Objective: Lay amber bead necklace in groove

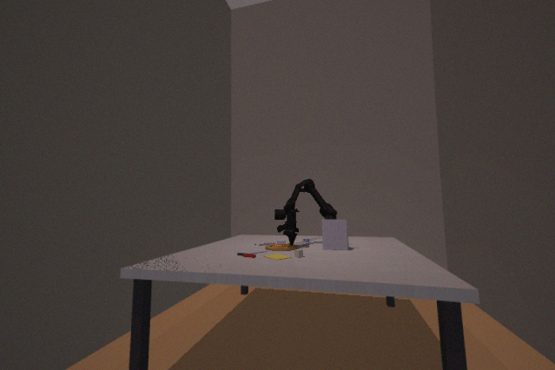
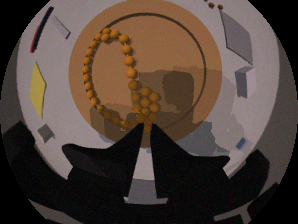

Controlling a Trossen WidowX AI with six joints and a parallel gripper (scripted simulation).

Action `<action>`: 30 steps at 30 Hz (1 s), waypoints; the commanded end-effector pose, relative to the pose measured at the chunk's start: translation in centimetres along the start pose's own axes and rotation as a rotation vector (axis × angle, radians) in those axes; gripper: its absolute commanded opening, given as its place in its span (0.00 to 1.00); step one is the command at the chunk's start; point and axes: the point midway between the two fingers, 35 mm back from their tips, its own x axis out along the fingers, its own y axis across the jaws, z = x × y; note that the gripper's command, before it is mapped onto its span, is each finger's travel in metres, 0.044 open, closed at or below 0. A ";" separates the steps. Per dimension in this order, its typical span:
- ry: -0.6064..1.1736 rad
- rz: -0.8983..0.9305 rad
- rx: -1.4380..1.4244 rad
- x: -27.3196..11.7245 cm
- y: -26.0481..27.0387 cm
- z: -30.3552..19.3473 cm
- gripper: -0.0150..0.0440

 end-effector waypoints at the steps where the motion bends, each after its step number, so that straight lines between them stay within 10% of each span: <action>1: 0.010 -0.003 -0.010 0.2 -0.1 -0.4 0.25; 9: 0.010 -0.003 -0.010 0.2 -0.1 -0.4 0.25; 25: 0.005 -0.001 -0.005 -0.7 0.0 -0.2 0.97; 30: 0.008 -0.004 -0.009 -0.9 -0.1 -0.2 1.00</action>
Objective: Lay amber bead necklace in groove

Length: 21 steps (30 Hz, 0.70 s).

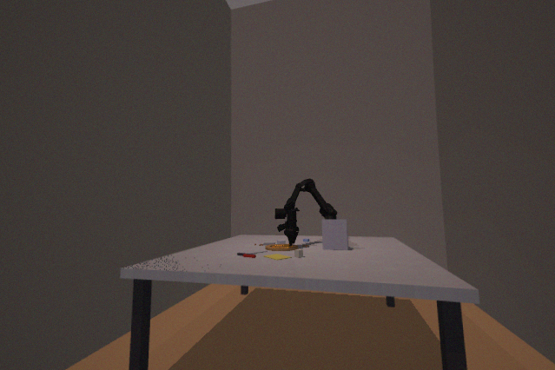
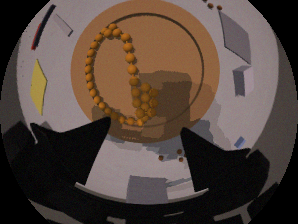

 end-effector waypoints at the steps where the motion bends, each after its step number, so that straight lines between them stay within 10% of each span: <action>1: 0.003 0.003 0.001 -0.6 0.0 0.0 1.00; 21: 0.004 0.004 0.000 -0.8 0.0 0.0 1.00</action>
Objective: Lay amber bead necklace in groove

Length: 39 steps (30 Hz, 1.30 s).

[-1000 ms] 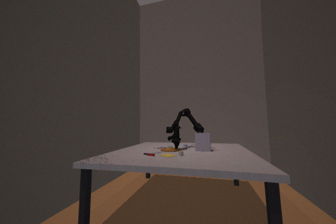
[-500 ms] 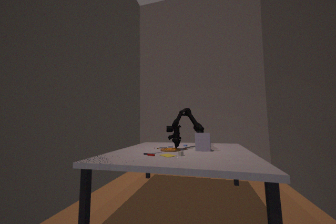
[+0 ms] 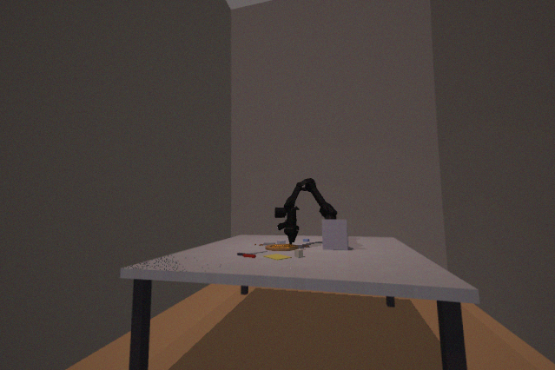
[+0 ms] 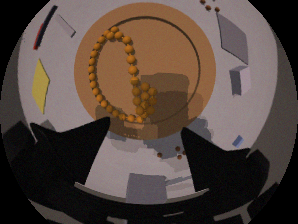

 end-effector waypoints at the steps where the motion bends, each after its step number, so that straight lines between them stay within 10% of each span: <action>1: 0.002 0.004 0.004 0.0 0.0 0.0 1.00; 5: 0.002 0.004 0.004 0.0 0.0 0.0 1.00; 17: -0.004 0.006 -0.911 -1.9 3.3 7.2 0.47; 39: -0.006 0.005 -1.299 -2.7 4.7 9.9 0.46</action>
